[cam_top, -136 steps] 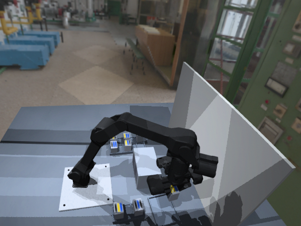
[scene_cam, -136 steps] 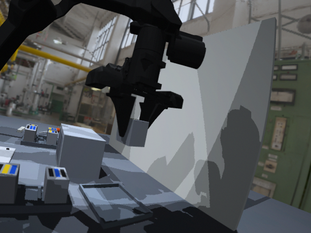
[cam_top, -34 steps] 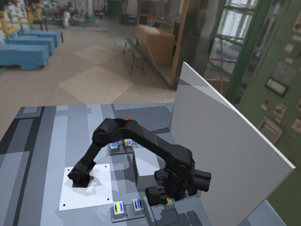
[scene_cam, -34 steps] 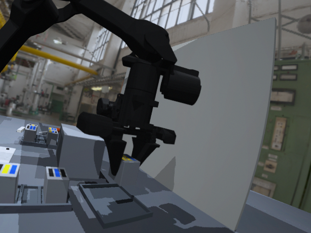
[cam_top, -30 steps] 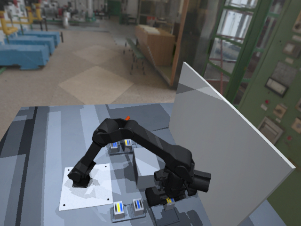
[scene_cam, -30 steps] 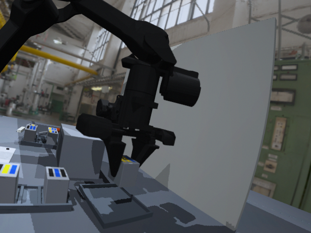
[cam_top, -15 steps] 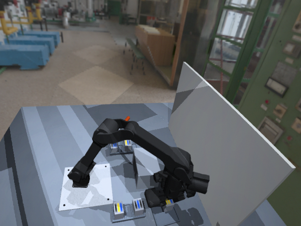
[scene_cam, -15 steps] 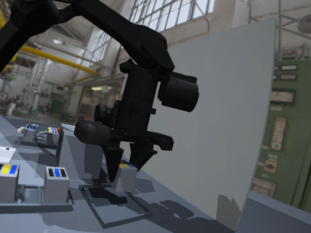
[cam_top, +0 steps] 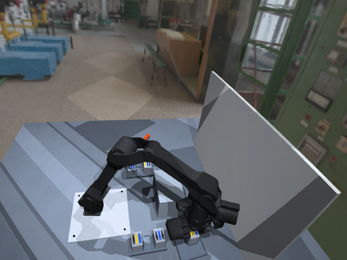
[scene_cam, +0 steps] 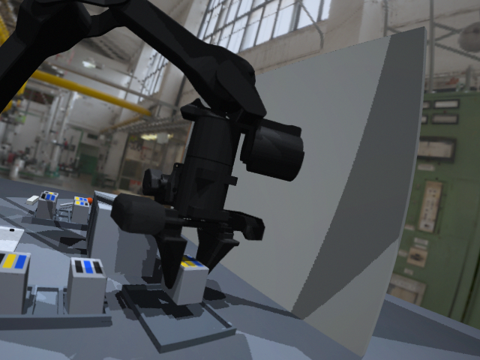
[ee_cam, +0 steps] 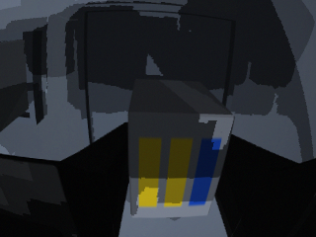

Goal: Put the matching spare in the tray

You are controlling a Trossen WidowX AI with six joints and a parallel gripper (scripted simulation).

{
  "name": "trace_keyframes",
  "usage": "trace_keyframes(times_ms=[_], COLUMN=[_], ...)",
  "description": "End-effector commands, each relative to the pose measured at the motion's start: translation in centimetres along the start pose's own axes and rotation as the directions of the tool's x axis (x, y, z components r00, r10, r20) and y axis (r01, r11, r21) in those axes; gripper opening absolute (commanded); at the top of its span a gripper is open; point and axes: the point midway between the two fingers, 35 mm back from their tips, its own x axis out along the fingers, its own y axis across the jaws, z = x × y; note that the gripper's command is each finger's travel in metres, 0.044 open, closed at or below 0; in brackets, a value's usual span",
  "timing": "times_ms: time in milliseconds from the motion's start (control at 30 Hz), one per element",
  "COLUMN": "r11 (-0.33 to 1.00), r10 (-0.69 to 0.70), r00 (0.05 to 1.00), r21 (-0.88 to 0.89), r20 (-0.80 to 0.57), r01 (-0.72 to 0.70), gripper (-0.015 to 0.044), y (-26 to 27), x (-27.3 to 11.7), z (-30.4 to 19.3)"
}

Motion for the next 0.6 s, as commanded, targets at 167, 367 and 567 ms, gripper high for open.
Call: trace_keyframes(times_ms=[167,367,567], r11=[1.000,1.000,1.000], r10=[0.005,0.006,0.008], r00=[1.000,1.000,1.000], r21=[0.001,0.001,0.001], r20=[-0.002,-0.001,0.000], r01=[-0.005,-0.006,-0.008], gripper=[0.0000,0.0000,0.0000], y=[0.2,0.3,0.3], x=[0.8,1.2,1.6], z=[0.0,0.1,0.2])
